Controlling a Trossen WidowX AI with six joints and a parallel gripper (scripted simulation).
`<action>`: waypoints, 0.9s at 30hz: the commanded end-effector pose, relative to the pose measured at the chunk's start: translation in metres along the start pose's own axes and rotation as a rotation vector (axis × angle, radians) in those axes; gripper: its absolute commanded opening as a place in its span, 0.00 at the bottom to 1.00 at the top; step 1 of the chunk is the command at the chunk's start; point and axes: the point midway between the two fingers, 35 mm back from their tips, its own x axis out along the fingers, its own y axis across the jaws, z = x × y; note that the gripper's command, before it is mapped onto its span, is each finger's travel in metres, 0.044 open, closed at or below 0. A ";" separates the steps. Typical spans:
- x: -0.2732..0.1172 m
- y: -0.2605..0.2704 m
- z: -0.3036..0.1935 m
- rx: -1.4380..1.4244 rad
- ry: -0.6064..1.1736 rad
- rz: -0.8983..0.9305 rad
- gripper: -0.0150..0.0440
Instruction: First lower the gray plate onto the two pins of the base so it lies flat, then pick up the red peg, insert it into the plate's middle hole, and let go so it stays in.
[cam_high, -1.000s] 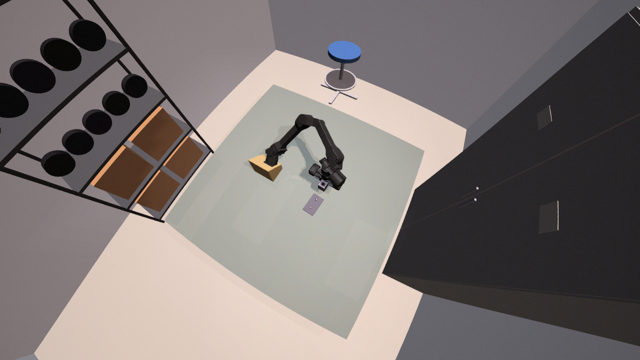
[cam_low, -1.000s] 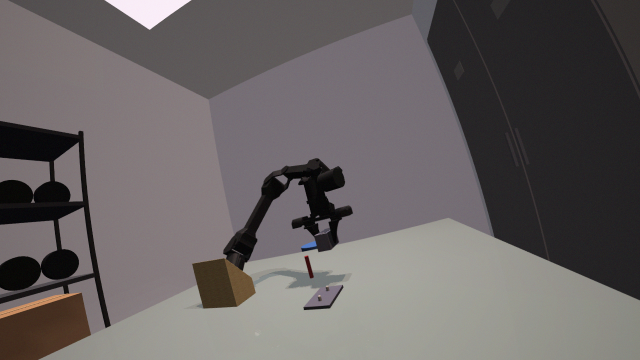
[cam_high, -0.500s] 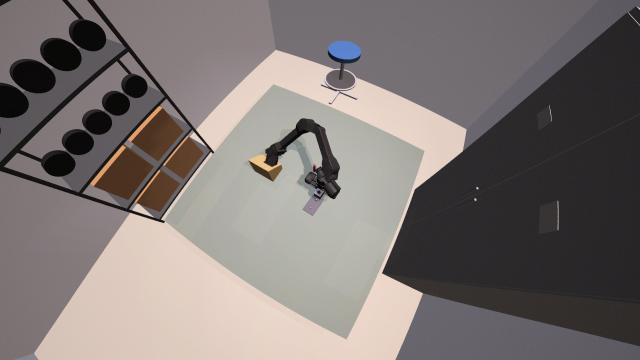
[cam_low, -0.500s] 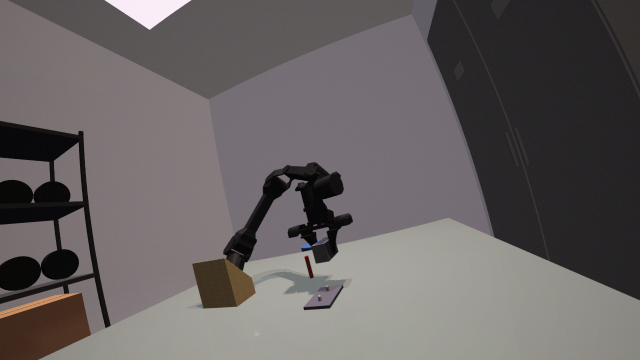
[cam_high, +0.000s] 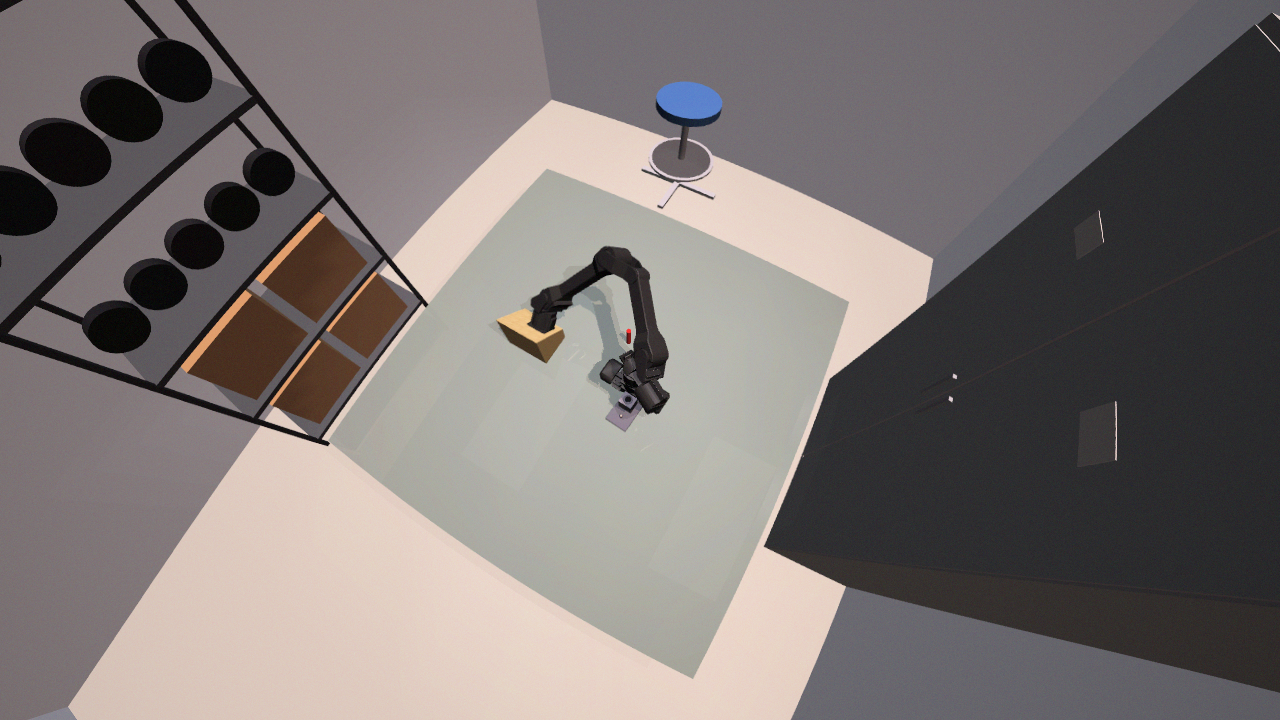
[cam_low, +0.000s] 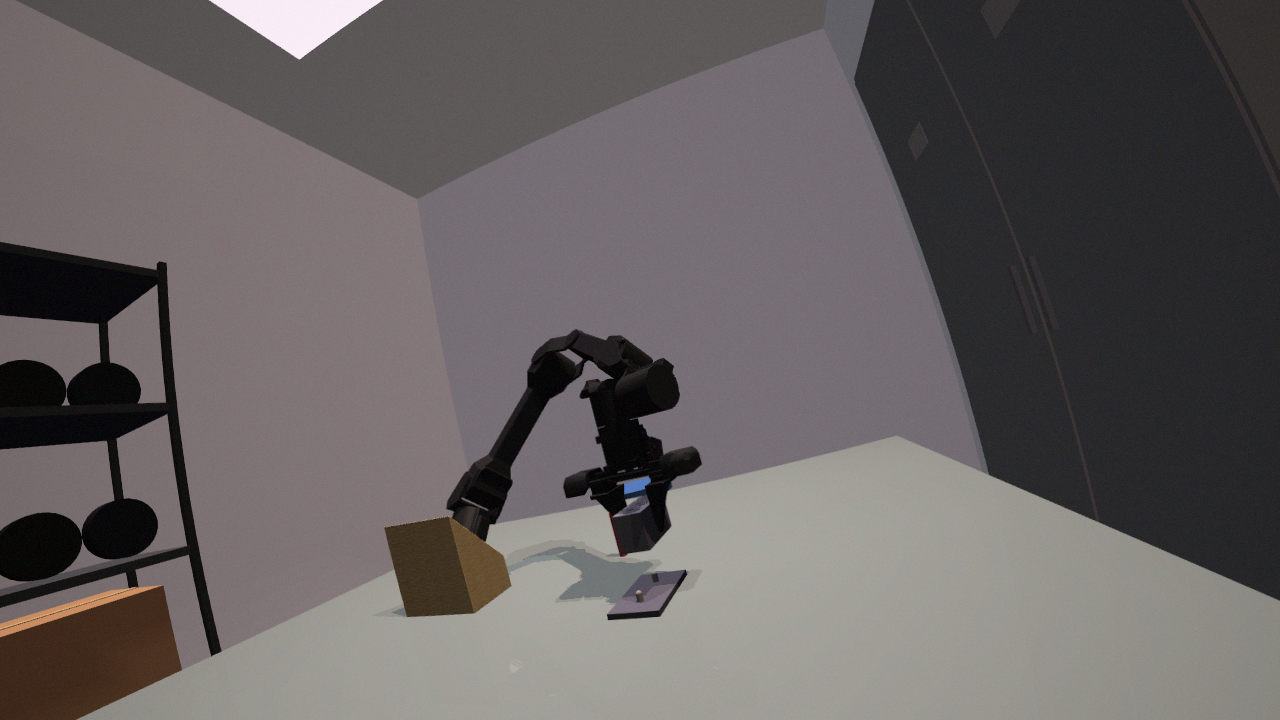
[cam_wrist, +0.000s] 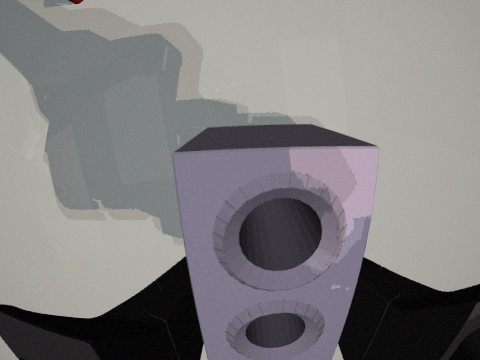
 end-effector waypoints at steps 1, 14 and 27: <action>0.007 0.003 -0.013 0.003 0.000 0.005 0.25; 0.015 0.006 -0.027 0.008 0.000 0.004 0.25; 0.016 0.006 -0.029 0.008 0.000 0.004 0.25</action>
